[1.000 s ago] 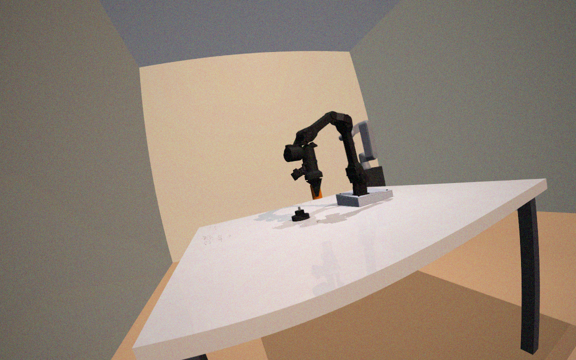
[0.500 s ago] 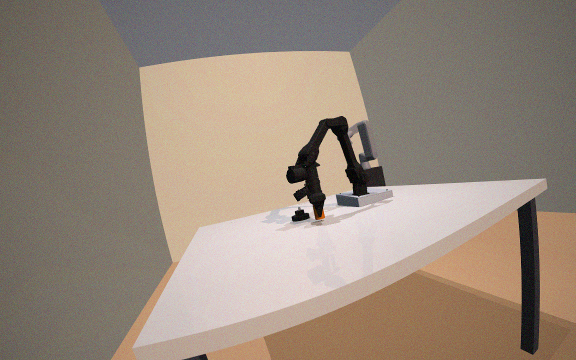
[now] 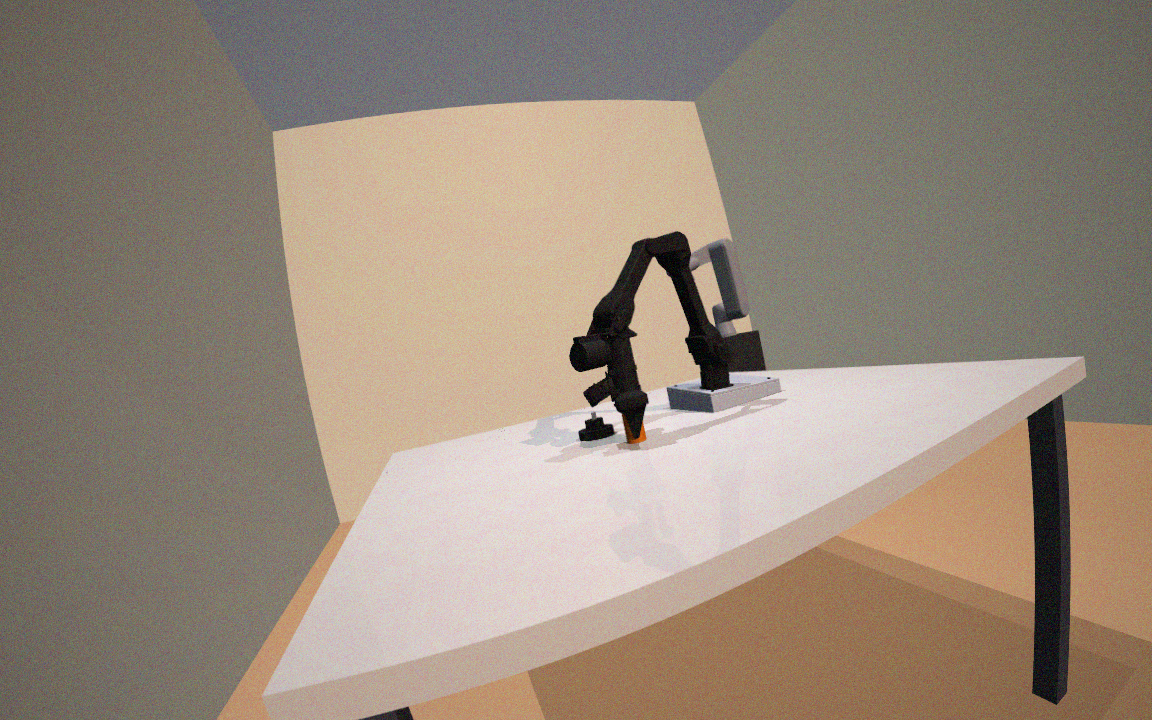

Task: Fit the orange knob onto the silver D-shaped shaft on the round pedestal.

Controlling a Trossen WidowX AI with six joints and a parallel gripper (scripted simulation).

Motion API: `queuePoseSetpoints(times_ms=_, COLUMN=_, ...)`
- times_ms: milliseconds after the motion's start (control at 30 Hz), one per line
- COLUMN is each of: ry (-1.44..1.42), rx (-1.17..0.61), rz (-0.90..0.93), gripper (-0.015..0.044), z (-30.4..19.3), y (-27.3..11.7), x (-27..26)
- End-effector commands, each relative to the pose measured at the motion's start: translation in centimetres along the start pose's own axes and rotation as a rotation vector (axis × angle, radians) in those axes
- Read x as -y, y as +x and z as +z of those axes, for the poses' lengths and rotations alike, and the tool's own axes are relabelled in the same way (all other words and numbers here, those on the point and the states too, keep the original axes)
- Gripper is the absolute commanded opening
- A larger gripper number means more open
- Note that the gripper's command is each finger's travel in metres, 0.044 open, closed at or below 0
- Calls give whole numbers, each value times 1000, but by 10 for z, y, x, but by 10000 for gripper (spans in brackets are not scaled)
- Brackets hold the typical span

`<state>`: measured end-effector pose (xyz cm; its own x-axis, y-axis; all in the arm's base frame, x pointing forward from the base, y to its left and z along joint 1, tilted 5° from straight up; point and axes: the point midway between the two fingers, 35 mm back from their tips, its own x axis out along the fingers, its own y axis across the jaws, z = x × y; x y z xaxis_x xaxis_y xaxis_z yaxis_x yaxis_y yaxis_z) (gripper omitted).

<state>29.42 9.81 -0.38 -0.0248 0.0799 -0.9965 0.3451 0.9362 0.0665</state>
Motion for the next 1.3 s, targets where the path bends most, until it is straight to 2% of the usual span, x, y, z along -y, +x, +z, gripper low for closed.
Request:
queuePoseSetpoints(times_ms=0, ry=0, rx=0, rz=0, gripper=236, z=0, y=0, x=0)
queuePoseSetpoints(times_ms=533, ry=0, rx=0, rz=0, gripper=240, z=0, y=0, x=0)
queuePoseSetpoints(times_ms=600, ry=1, rx=0, rz=0, gripper=293, z=1, y=-10, x=-1)
queuePoseSetpoints(times_ms=733, ry=4, rx=1, rz=-3, gripper=398, z=1, y=-70, x=-1)
queuePoseSetpoints(times_ms=800, ry=5, rx=1, rz=-3, gripper=440, z=0, y=-80, x=-1)
queuePoseSetpoints(times_ms=1267, ry=5, rx=1, rz=-3, gripper=440, z=0, y=-65, x=0)
